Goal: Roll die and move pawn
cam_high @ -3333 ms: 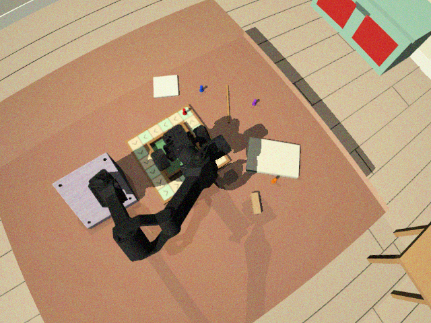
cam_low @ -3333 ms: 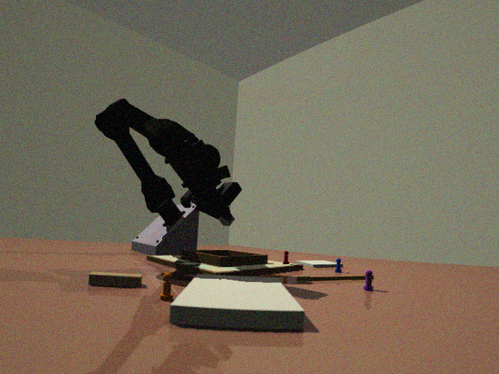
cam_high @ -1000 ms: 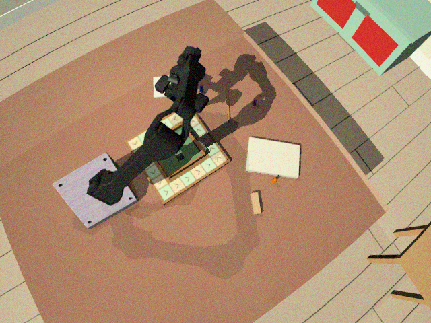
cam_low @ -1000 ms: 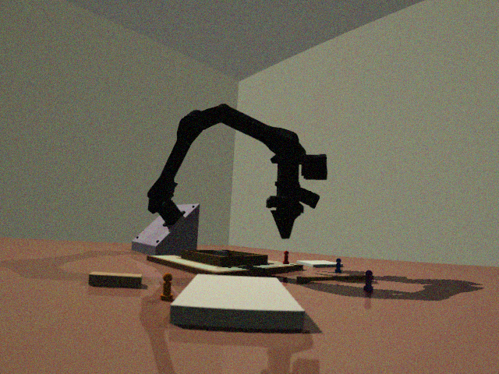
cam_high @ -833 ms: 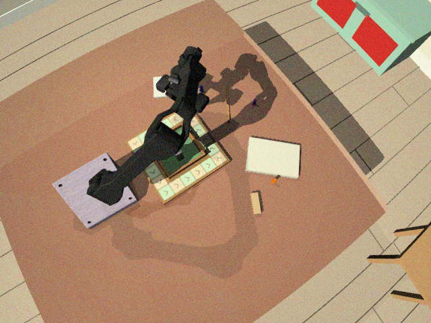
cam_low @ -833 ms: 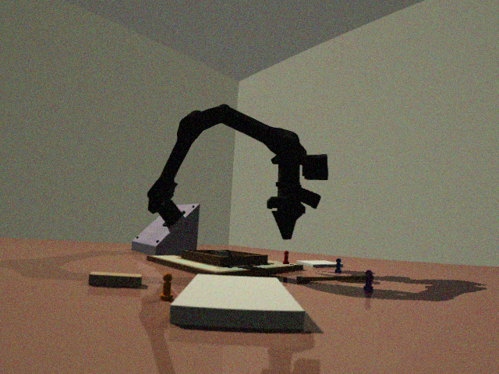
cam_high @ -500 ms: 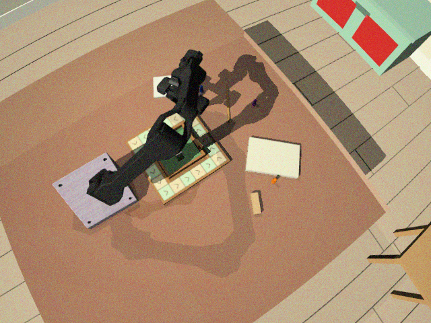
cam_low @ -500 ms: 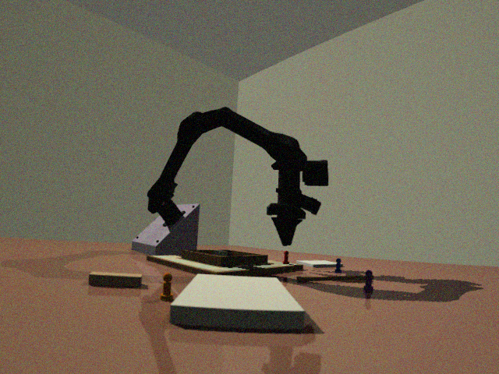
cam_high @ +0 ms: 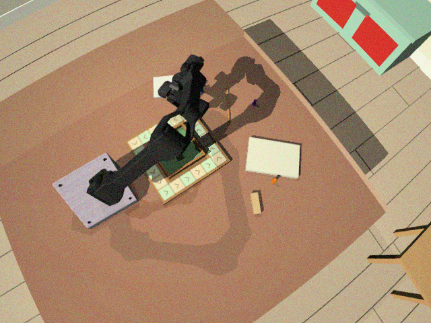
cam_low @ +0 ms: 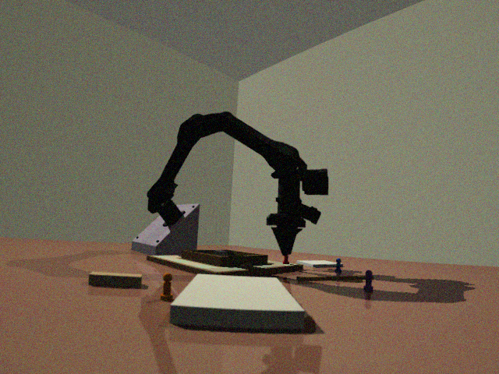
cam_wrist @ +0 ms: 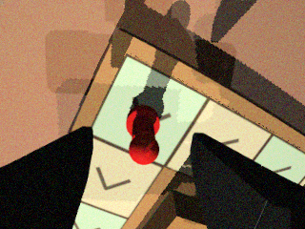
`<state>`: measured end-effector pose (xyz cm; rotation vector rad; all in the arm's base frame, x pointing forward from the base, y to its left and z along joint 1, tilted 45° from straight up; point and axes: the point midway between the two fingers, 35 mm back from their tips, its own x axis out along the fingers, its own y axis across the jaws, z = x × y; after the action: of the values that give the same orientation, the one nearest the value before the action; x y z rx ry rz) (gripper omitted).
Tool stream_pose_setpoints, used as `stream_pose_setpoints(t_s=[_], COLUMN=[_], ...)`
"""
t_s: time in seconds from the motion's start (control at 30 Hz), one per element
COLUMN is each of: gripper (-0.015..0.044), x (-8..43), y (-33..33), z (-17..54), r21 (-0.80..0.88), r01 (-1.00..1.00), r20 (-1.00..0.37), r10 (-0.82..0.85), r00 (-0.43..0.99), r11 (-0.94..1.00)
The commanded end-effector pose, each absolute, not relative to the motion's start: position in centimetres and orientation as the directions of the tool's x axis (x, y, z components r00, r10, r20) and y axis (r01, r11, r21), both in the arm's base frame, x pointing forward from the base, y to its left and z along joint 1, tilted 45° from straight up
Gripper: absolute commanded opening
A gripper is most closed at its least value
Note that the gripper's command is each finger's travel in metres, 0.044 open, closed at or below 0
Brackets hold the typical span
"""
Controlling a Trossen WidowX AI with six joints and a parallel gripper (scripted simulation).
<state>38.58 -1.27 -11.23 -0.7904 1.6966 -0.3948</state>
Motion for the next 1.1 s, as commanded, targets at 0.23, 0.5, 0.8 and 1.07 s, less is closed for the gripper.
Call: stream_pose_setpoints(t_s=[0.23, 0.5, 0.8, 1.07], gripper=[0.0147, 0.0016, 0.0000, 0.0000], x=[38.3, 38.3, 38.7, 39.5], y=[-2.3, -2.3, -1.1, 3.0], z=[-12.2, -12.2, -11.1, -7.2], r21=[-0.635, -0.635, -0.634, -0.630], r01=[-0.300, -0.300, -0.301, -0.301], r20=[-0.718, -0.718, -0.720, -0.723], r10=[-0.688, -0.688, -0.686, -0.682], r00=[-0.109, -0.109, -0.108, -0.108], r11=[0.711, 0.711, 0.713, 0.716])
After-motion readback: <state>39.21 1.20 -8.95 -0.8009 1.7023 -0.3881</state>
